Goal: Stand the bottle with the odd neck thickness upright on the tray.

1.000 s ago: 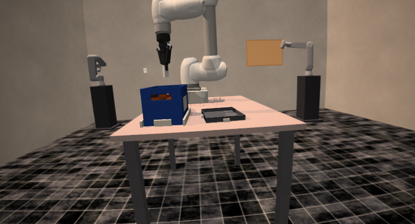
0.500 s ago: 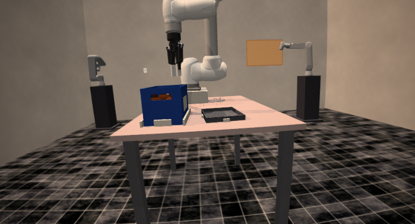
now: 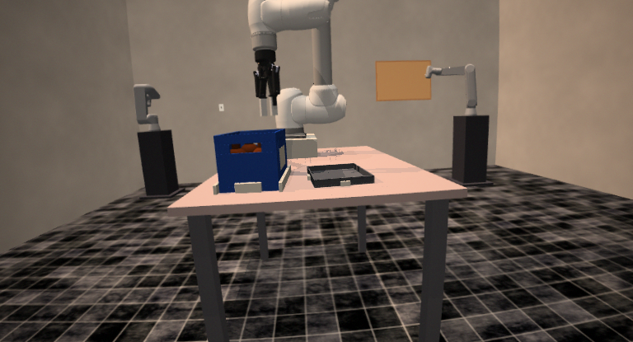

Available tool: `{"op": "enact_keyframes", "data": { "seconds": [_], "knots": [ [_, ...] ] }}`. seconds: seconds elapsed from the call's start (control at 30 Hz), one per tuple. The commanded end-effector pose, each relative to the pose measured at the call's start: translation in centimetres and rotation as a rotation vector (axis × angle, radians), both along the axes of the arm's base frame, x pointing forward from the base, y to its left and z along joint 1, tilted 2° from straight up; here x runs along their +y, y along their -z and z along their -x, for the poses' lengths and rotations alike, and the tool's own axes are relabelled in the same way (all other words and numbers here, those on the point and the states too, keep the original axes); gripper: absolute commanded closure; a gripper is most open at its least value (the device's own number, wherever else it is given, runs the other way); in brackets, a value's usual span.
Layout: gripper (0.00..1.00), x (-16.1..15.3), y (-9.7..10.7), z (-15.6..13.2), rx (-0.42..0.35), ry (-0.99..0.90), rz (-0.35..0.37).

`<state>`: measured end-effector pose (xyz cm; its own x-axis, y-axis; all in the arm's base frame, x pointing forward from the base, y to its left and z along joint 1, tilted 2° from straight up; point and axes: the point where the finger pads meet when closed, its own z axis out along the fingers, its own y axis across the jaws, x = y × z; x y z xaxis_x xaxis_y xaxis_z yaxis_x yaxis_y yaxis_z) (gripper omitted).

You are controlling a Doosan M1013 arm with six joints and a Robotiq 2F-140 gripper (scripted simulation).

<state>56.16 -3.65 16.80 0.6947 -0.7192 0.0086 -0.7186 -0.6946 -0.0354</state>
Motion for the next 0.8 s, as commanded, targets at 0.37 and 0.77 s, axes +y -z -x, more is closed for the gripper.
{"op": "enact_keyframes", "data": {
  "seconds": [0.37,0.77],
  "knots": [
    [0.62,0.00,-0.01,0.00,0.000,0.000,0.000],
    [0.62,0.01,0.20,-0.01,0.000,0.000,0.000]
  ]
}}
